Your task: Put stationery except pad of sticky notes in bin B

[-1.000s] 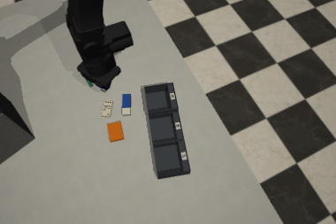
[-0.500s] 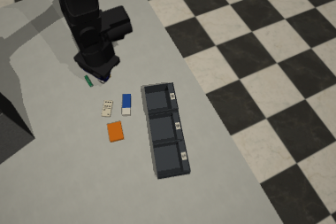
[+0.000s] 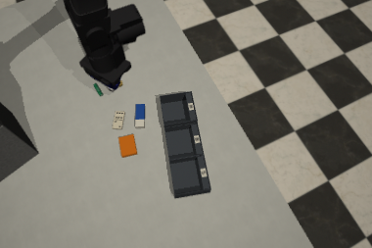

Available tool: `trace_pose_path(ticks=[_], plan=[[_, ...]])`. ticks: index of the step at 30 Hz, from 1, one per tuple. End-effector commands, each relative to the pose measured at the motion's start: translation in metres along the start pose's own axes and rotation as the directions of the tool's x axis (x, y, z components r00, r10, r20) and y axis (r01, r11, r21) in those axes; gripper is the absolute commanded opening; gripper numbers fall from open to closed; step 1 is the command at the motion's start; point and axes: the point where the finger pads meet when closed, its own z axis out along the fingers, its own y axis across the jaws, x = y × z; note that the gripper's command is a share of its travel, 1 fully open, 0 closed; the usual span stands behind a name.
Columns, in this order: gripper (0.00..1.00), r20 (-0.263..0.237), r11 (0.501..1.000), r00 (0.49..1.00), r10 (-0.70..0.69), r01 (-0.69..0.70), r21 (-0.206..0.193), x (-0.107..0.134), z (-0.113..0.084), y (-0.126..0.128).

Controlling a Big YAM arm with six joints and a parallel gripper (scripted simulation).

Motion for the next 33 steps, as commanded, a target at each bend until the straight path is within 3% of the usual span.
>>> trace_pose_path(ticks=[1,14,17,23,27,31,33], plan=[[0.1,0.019,1.0,1.0,0.008,-0.008,0.011,-0.008,-0.007,-0.023],[0.1,0.02,1.0,1.0,0.008,-0.008,0.015,0.001,-0.009,-0.103],[0.1,0.009,1.0,1.0,0.005,-0.005,0.005,0.006,-0.004,-0.104],[0.1,0.022,1.0,1.0,0.008,-0.009,0.019,0.005,-0.01,-0.149],[0.1,0.015,0.986,0.986,-0.168,0.167,0.023,0.007,-0.011,-0.174],[0.1,0.004,0.967,0.967,-0.253,0.253,0.02,0.01,-0.012,-0.199],[0.1,0.004,0.967,0.967,-0.253,0.253,0.02,0.01,-0.012,-0.199]])
